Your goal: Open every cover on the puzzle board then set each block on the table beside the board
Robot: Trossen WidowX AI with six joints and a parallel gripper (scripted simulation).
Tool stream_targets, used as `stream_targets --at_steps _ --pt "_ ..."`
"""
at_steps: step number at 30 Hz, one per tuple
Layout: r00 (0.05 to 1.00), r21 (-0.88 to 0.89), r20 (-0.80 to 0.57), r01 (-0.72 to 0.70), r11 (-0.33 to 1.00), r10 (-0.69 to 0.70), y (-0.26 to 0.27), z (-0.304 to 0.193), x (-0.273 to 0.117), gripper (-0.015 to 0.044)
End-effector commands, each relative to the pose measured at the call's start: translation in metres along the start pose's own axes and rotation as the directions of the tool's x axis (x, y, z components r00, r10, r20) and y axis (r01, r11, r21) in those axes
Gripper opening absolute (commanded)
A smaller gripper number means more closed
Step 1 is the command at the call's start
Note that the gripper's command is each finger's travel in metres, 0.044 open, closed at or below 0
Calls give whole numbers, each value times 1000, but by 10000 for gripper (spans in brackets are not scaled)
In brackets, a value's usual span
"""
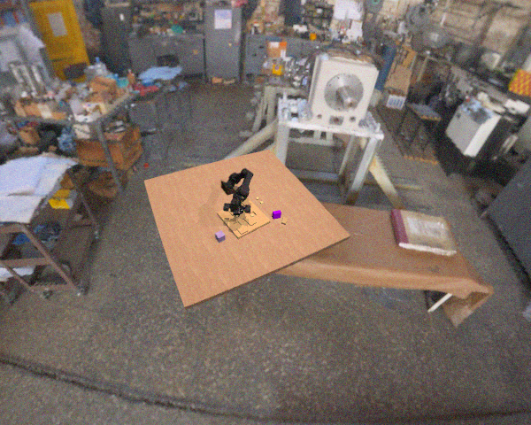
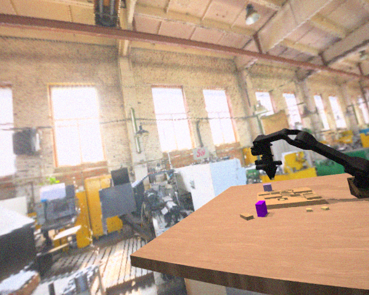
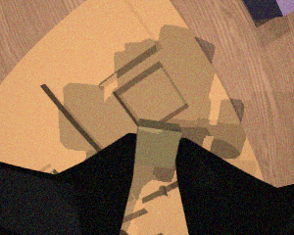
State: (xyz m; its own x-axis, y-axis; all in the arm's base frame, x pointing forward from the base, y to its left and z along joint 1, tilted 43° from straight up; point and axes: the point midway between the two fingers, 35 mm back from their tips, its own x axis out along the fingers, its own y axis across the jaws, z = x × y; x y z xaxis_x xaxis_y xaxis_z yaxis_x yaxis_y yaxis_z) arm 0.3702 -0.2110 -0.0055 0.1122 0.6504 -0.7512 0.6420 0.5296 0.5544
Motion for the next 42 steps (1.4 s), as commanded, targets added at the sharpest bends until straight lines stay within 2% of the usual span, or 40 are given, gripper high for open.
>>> stream_targets --at_steps 1,42 --pt "1000 5 -3 6 1000 -6 -16 3 -2 80" --pt "1000 6 -1 15 1000 -15 -171 11 -4 80"
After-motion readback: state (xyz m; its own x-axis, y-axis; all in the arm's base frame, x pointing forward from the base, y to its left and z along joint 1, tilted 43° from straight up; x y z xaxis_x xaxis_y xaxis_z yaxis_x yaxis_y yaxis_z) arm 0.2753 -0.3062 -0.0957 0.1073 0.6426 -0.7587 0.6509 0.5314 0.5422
